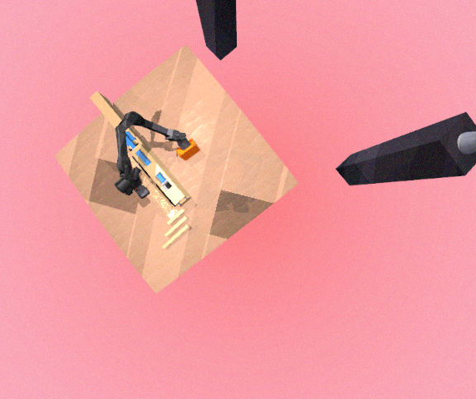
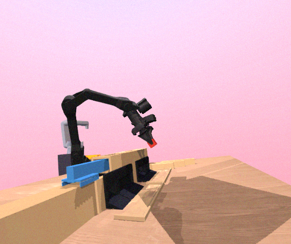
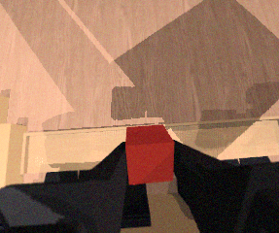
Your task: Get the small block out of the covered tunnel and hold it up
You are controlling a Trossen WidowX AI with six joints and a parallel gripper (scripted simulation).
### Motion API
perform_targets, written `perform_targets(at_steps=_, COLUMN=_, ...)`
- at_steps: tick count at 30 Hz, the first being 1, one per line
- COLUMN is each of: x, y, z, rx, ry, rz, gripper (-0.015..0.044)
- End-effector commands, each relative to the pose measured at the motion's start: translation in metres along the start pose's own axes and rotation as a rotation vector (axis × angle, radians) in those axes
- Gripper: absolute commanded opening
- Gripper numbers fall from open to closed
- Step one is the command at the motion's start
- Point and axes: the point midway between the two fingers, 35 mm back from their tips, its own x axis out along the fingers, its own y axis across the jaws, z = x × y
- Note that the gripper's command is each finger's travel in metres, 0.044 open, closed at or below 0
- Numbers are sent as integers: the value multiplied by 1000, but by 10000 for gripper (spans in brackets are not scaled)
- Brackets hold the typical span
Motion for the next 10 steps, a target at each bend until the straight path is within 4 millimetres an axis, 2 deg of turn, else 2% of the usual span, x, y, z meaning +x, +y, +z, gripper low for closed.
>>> perform_targets(at_steps=1, x=-3, y=-2, z=-3, rx=-4, ry=-25, rz=-6, gripper=0)
perform_targets(at_steps=3, x=-3, y=-2, z=-8, rx=-4, ry=-25, rz=-5, gripper=0)
perform_targets(at_steps=10, x=-3, y=-2, z=-8, rx=-4, ry=-25, rz=-5, gripper=0)
